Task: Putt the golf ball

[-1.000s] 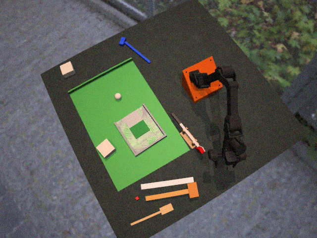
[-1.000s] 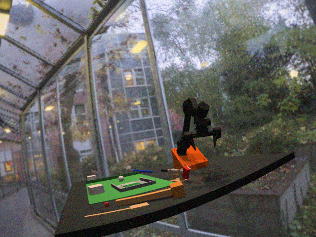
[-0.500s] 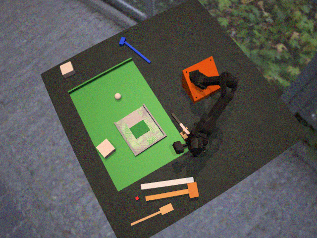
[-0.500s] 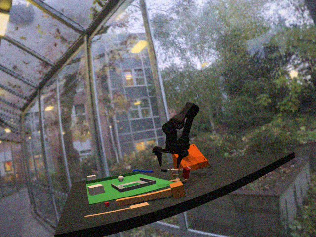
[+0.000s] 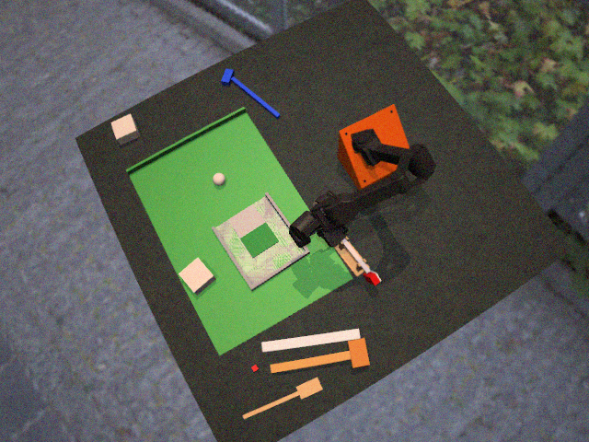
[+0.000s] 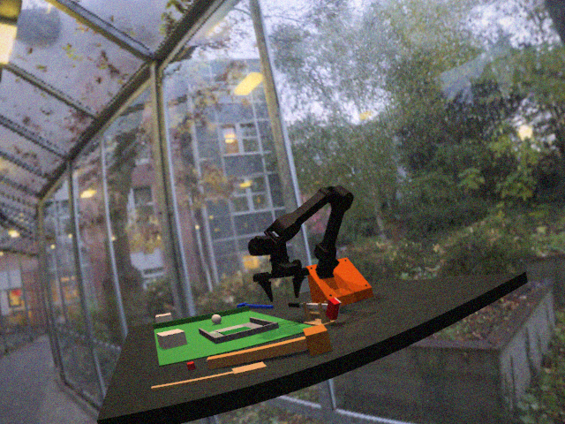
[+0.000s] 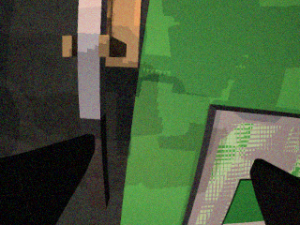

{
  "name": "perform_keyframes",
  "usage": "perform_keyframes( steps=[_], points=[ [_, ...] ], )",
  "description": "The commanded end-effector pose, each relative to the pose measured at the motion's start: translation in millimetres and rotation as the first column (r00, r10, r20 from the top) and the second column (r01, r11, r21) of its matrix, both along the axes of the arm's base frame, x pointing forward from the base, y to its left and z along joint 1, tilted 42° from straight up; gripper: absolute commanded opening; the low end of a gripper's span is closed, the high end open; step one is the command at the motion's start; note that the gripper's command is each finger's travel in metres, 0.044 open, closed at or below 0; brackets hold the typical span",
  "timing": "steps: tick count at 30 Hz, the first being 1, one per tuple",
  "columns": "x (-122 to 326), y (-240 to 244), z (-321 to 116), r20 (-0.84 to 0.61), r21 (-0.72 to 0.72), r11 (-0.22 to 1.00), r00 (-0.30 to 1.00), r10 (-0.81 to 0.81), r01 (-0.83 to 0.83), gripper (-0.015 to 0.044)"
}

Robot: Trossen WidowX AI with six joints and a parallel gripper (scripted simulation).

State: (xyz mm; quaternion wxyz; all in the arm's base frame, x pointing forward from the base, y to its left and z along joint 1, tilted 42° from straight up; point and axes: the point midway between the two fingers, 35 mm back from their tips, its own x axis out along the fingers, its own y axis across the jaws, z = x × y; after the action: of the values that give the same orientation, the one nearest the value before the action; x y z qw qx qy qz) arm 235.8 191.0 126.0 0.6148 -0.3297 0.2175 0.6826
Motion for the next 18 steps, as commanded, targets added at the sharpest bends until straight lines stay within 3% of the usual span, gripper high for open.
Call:
perform_keyframes(
  steps=[1, 4, 18],
  points=[
    [-29, -34, -26, -0.051, 0.143, 0.984, 0.992, 0.115, -0.107, 0.0440],
    [-38, -44, -30, -0.044, 0.220, 0.968, 0.990, 0.132, -0.120, 0.0440],
    [-40, -36, -39, -0.044, 0.220, 0.968, 0.990, 0.132, -0.119, 0.0440]
  ],
)
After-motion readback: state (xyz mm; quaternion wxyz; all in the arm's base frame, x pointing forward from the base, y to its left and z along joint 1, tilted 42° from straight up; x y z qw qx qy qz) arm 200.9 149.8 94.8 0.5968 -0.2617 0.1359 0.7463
